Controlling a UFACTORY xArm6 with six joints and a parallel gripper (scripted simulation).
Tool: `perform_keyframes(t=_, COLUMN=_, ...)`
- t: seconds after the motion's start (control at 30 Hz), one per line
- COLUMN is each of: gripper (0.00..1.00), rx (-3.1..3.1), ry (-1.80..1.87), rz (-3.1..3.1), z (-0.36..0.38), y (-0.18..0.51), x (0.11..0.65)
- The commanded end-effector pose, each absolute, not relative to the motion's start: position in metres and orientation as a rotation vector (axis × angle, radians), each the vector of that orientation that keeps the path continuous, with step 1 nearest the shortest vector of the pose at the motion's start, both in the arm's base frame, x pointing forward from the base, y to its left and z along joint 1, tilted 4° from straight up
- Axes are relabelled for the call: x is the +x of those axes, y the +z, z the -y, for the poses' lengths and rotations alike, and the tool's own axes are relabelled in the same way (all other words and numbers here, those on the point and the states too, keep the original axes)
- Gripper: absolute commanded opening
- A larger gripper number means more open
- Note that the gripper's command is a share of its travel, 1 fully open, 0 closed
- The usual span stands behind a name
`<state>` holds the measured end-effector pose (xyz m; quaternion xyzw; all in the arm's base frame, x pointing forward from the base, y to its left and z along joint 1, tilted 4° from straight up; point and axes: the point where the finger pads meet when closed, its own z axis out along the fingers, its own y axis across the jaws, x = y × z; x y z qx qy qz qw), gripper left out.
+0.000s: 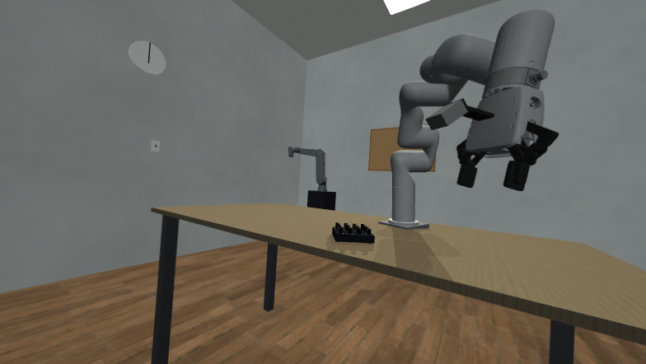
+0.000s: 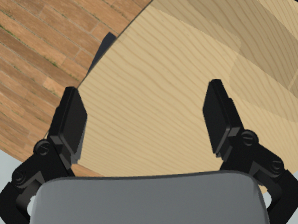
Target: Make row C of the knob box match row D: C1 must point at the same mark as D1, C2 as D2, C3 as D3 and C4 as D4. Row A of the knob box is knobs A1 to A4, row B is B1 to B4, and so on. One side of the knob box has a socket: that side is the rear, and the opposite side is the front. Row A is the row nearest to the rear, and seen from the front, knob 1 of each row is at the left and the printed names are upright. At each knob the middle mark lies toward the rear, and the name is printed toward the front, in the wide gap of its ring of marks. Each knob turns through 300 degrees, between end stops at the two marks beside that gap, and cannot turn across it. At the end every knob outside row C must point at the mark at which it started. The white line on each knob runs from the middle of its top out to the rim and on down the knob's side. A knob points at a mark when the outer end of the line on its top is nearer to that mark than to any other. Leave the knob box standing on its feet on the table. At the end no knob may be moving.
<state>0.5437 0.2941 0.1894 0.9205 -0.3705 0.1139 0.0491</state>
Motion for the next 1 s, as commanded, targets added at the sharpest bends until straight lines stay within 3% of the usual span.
perform_keyframes(t=0.0, gripper=1.00, rx=2.881, ry=0.315, rz=0.958, z=-0.269, y=0.187, x=0.546)
perform_keyframes(t=0.97, gripper=1.00, rx=3.032, ry=0.172, rz=0.184, z=-0.149, y=0.159, x=0.527)
